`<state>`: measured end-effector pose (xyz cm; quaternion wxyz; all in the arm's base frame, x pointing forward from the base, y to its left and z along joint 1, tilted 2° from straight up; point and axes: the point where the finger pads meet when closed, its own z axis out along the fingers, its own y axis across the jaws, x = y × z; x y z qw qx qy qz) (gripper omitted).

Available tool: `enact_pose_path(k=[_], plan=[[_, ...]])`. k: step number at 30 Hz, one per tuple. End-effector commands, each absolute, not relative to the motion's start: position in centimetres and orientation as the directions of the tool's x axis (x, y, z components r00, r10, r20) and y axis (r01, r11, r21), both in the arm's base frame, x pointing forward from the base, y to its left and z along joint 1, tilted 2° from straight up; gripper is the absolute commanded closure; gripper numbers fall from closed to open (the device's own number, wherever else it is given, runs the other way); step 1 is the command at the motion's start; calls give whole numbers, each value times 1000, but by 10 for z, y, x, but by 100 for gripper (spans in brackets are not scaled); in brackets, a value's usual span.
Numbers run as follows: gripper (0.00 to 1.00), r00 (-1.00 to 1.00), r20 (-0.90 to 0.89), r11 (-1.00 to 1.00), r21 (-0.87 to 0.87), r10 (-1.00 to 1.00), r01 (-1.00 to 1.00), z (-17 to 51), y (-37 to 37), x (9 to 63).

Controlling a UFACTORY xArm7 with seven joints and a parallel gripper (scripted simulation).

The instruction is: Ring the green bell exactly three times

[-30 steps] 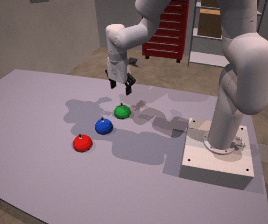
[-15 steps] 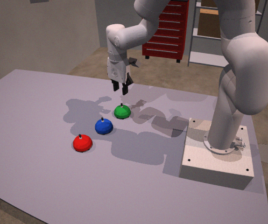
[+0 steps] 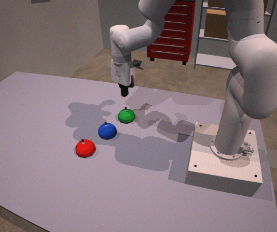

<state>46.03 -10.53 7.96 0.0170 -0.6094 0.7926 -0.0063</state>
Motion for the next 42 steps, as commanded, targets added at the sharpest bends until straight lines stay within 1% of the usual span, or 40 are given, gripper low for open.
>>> enact_pose_path(k=[1,42], plan=[[100,-257,-20,257,-35,-966,-966,81,-106,462],[100,-256,-21,257,-35,-966,-966,73,-106,462]])
